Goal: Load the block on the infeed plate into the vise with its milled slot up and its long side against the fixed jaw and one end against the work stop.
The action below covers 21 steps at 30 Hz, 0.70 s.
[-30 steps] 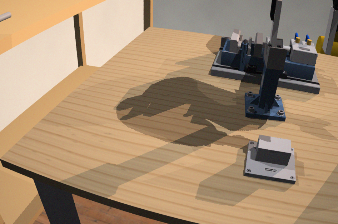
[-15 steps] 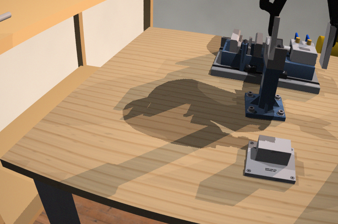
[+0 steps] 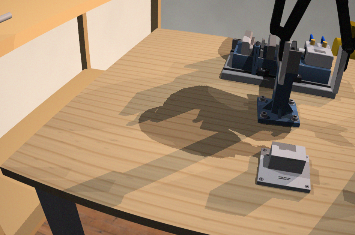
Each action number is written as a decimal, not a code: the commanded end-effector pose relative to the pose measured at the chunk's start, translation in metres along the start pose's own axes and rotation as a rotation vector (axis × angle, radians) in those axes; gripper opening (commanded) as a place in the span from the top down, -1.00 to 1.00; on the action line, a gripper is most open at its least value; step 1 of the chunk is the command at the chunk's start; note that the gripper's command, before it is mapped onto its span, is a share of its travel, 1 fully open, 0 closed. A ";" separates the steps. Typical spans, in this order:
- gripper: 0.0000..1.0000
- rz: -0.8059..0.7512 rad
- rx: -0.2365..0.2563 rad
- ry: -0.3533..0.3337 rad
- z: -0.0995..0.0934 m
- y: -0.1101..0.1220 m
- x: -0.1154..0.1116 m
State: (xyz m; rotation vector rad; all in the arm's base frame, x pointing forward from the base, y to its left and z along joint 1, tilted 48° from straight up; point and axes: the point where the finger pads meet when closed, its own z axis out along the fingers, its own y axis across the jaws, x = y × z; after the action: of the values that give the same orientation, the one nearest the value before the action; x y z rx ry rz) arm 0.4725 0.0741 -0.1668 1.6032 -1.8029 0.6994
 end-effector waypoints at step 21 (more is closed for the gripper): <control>-0.02 0.010 0.007 -0.008 0.058 -0.003 -0.003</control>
State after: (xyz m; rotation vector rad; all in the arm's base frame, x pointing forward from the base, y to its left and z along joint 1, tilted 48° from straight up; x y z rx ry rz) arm 0.4689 0.0376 -0.2013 1.6057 -1.8040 0.7006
